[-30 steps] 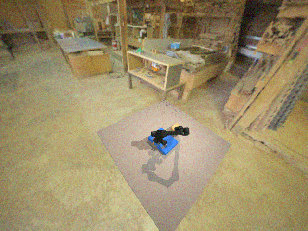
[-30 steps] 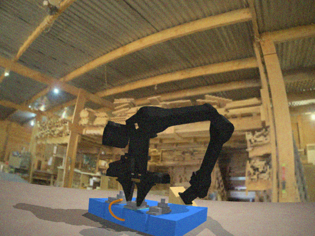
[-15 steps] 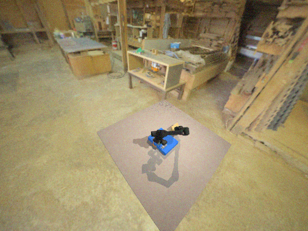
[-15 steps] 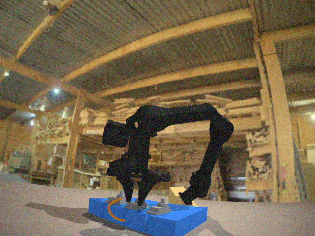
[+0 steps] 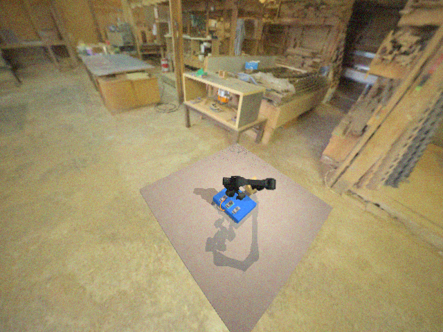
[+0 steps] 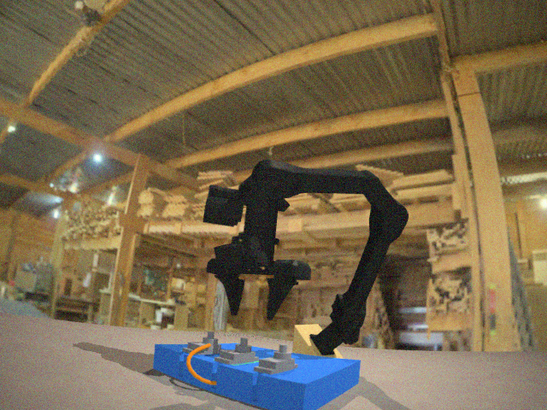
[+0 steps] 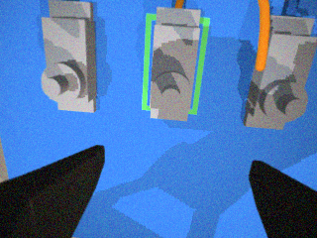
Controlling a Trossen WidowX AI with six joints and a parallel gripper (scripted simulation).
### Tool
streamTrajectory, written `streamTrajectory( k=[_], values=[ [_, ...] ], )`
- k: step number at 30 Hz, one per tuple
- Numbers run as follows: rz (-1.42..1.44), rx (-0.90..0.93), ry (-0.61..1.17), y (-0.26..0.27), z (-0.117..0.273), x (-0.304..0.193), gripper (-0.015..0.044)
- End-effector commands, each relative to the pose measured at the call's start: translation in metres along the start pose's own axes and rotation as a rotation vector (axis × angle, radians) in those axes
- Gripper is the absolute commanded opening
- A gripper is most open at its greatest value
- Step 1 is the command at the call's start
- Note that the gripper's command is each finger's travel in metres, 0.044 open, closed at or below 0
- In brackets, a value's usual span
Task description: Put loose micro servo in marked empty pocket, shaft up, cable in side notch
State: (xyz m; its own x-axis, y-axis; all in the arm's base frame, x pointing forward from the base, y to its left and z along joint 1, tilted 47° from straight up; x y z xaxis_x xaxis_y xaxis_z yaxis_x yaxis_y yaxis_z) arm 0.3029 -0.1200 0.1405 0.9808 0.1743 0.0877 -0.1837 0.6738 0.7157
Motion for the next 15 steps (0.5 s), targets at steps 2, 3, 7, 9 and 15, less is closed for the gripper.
streamTrajectory(
  k=[2, 3, 7, 9, 15],
  values=[
    [-0.004, 0.006, 0.002, 0.007, 0.030, -0.057, 0.0440],
    [-0.004, 0.007, 0.002, 0.007, 0.031, -0.059, 0.0440],
    [-0.004, 0.007, 0.002, 0.007, 0.031, -0.059, 0.0440],
    [-0.004, 0.003, -0.001, 0.007, 0.032, -0.059, 0.0440],
    [-0.014, -0.079, -0.069, 0.013, 0.062, -0.065, 0.0440]
  ],
)
Point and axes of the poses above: the point midway between the two fingers, 35 mm back from their tips, its own z axis back along the fingers, its own y axis across the jaws, x = y × z, the point moved 10 cm from there along z, back along the fingers, and after that the axes turned 4 degrees about z, right-handed, at the moved point
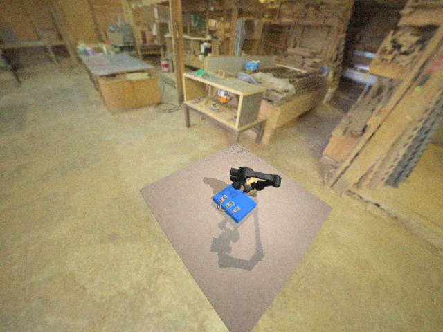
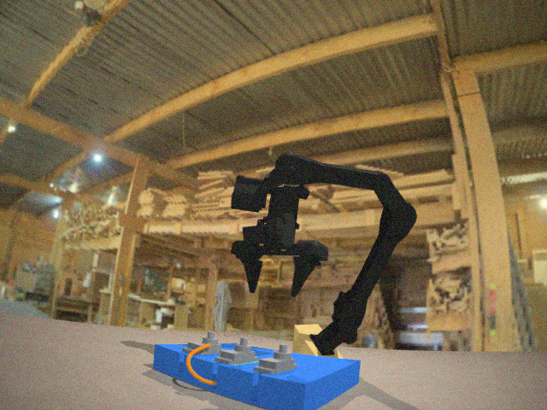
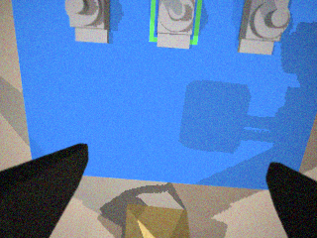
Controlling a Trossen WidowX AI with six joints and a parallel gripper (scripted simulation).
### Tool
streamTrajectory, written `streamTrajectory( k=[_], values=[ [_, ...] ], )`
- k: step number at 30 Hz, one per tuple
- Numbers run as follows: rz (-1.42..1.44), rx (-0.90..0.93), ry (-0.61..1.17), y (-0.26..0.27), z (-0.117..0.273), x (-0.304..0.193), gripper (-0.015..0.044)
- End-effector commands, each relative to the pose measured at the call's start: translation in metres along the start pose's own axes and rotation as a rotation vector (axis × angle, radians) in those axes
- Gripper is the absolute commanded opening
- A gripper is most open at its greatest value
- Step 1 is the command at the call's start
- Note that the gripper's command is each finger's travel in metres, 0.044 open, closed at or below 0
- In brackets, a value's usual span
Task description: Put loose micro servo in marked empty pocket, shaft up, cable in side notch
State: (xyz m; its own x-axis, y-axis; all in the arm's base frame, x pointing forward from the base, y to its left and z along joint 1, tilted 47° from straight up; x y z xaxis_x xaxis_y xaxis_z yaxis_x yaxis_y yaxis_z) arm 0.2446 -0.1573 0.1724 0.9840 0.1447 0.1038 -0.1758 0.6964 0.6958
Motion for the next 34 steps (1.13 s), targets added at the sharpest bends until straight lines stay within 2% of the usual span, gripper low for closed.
streamTrajectory(
  k=[1, 34],
  values=[
    [-0.006, -0.065, -0.049, 0.0055, 0.0231, -0.0049, 0.0440],
    [-0.008, -0.078, -0.060, 0.0065, 0.0279, -0.0061, 0.0440]
  ],
)
Point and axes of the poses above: the point midway between the two fingers, 35 mm back from their tips, its own z axis back along the fingers, its own y axis across the jaws, x = y × z, the point moved 10 cm from there along z, back along the fingers, and after that the axes turned 4 degrees about z, right-handed, at the moved point
